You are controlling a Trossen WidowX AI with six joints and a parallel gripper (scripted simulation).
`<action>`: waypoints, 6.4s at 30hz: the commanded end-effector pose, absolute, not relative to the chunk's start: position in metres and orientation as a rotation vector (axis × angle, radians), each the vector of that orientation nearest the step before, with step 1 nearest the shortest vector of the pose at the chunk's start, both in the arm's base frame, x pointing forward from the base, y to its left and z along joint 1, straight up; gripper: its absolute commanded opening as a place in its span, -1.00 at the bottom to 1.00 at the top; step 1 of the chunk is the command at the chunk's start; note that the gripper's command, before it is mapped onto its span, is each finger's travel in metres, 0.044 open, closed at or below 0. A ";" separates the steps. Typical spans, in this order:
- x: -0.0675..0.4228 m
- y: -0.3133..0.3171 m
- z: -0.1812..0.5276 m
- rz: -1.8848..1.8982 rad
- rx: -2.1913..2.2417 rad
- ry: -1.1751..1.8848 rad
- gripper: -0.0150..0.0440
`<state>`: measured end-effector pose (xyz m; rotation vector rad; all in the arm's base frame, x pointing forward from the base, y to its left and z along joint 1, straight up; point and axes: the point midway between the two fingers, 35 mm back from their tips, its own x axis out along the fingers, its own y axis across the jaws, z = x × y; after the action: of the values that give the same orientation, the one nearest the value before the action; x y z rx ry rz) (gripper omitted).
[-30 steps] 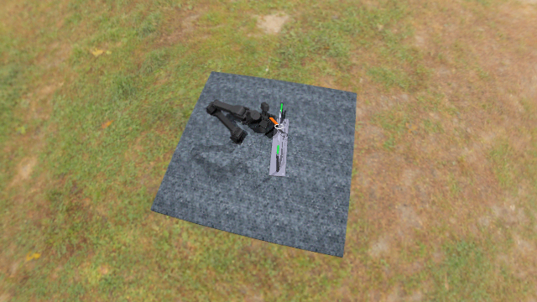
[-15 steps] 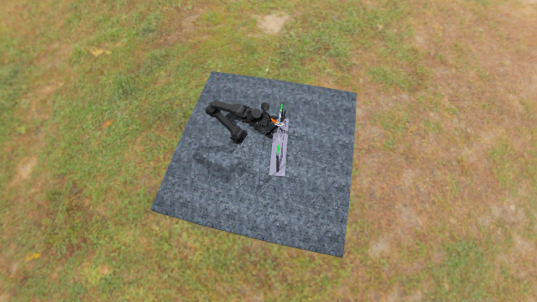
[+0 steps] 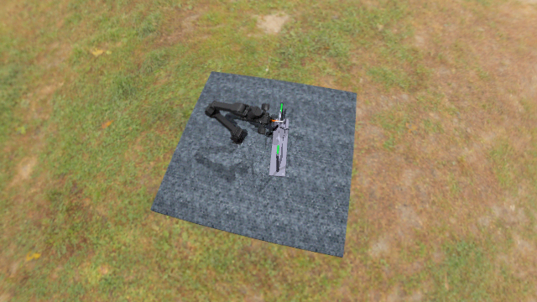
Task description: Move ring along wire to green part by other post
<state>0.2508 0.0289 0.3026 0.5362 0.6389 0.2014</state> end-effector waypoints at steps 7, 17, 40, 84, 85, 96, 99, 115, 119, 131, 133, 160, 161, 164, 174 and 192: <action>0.251 0.023 0.300 0.158 0.394 0.626 -1.00; 0.252 0.017 0.297 0.112 0.250 0.611 -1.00; 0.254 0.001 0.294 0.009 -0.081 0.568 -1.00; 0.258 -0.028 0.305 -0.189 -0.724 0.452 -1.00; 0.258 -0.028 0.305 -0.193 -0.738 0.449 -1.00; 0.259 -0.034 0.311 -0.241 -0.896 0.415 -1.00; 0.259 -0.035 0.312 -0.253 -0.939 0.405 -1.00; 0.260 -0.041 0.322 -0.322 -1.167 0.350 -1.00; 0.260 -0.042 0.324 -0.339 -1.224 0.336 -1.00; 0.260 -0.044 0.333 -0.391 -1.394 0.291 -1.00; 0.260 -0.044 0.334 -0.399 -1.423 0.283 -1.00; 0.260 -0.044 0.349 -0.506 -1.770 0.180 -1.00; 0.260 -0.044 0.349 -0.508 -1.775 0.178 -1.00; 0.260 -0.045 0.348 -0.515 -1.797 0.171 -1.00; 0.260 -0.048 0.340 -0.517 -1.803 0.170 -1.00; 0.262 -0.056 0.294 -0.440 -1.558 0.247 -1.00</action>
<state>0.2622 -0.0553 0.3023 -1.6076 0.2314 -0.4519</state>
